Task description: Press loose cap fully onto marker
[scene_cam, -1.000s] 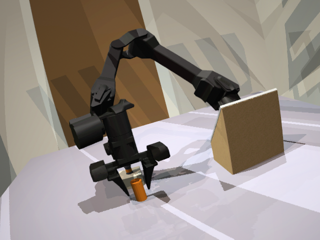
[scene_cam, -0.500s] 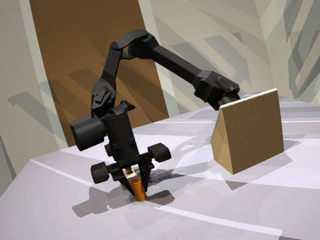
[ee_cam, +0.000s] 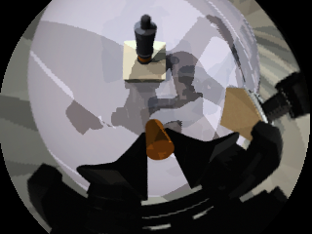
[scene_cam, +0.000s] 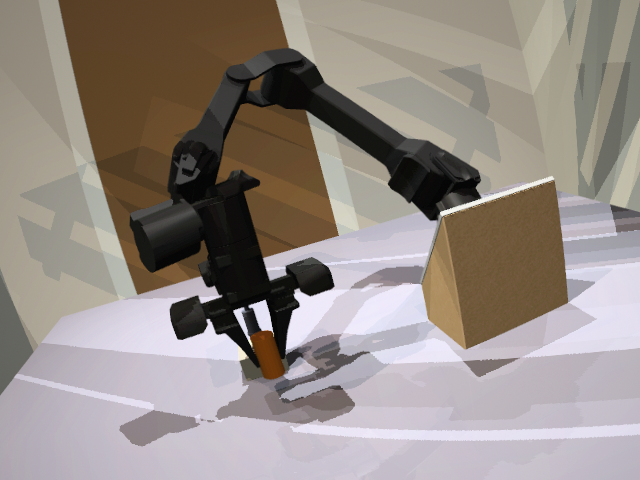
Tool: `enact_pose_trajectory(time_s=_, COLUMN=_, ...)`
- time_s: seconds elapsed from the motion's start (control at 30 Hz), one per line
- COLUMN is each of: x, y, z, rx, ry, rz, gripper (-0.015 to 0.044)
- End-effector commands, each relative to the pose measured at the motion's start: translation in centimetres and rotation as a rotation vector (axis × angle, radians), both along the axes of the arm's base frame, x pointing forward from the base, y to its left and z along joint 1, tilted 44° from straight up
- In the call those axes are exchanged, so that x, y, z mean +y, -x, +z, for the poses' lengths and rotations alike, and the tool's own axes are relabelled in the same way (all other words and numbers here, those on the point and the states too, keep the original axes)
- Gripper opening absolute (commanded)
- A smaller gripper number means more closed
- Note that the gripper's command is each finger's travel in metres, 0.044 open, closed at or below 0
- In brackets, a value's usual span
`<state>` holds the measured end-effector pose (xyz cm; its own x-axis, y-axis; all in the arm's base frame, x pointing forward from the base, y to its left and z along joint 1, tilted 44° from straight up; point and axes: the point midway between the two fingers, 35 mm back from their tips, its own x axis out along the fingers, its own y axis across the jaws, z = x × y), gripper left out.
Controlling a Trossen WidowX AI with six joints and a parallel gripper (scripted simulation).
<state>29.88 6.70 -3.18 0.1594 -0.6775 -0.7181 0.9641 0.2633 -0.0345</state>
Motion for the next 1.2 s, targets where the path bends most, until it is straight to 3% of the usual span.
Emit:
enact_pose_trajectory(time_s=0.0, x=0.9, y=0.2, z=0.9, rx=-0.002, ry=-0.005, rz=-0.004, gripper=0.0000)
enact_pose_trajectory(time_s=0.23, x=1.5, y=0.4, z=2.0, rx=-0.002, ry=-0.005, rz=-0.005, gripper=0.0000)
enact_pose_trajectory(time_s=1.0, x=-1.5, y=-0.9, z=12.4, rx=-0.002, ry=-0.001, rz=-0.005, gripper=0.0000)
enact_pose_trajectory(time_s=1.17, x=-1.8, y=-0.8, z=13.1, rx=-0.002, ry=-0.001, rz=-0.005, gripper=0.0000)
